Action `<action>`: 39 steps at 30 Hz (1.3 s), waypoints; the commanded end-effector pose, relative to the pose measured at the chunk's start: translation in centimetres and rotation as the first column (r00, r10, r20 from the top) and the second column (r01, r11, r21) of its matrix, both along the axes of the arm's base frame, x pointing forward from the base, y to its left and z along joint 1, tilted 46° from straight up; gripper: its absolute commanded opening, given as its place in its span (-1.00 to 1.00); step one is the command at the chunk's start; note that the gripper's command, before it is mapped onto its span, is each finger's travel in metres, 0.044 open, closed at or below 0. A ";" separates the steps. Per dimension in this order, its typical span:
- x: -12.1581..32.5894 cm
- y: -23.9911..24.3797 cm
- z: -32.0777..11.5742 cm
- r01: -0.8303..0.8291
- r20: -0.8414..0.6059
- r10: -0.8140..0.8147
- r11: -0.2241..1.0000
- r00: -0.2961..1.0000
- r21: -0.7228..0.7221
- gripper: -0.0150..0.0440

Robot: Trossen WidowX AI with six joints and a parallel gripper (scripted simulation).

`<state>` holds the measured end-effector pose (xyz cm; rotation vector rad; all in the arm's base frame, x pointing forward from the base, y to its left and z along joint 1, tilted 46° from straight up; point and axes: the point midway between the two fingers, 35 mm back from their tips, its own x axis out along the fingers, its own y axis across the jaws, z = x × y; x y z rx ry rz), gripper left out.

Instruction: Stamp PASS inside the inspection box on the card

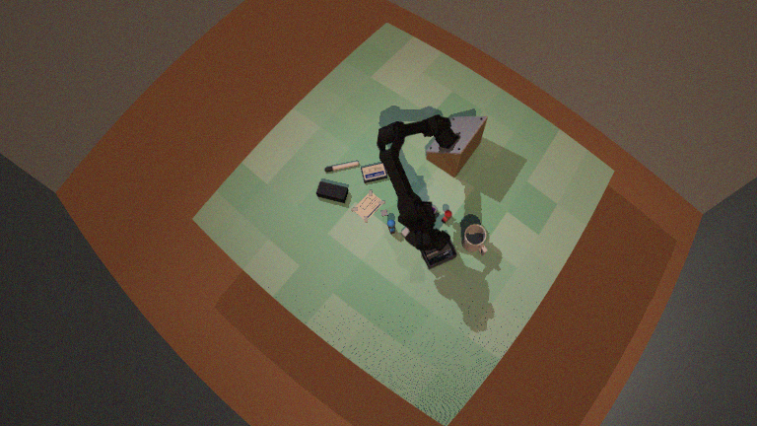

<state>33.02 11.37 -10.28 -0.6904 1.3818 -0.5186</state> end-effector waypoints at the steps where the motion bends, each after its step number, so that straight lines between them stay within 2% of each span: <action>1: 0.0 -0.8 -0.7 -0.001 -0.005 0.000 1.000 1.000 -0.008 0.23; 20: 0.3 -3.1 -2.7 0.000 -0.005 0.000 1.000 1.000 -0.012 0.23; 39: 0.3 -3.1 -2.7 0.000 -0.005 0.000 1.000 1.000 -0.012 0.23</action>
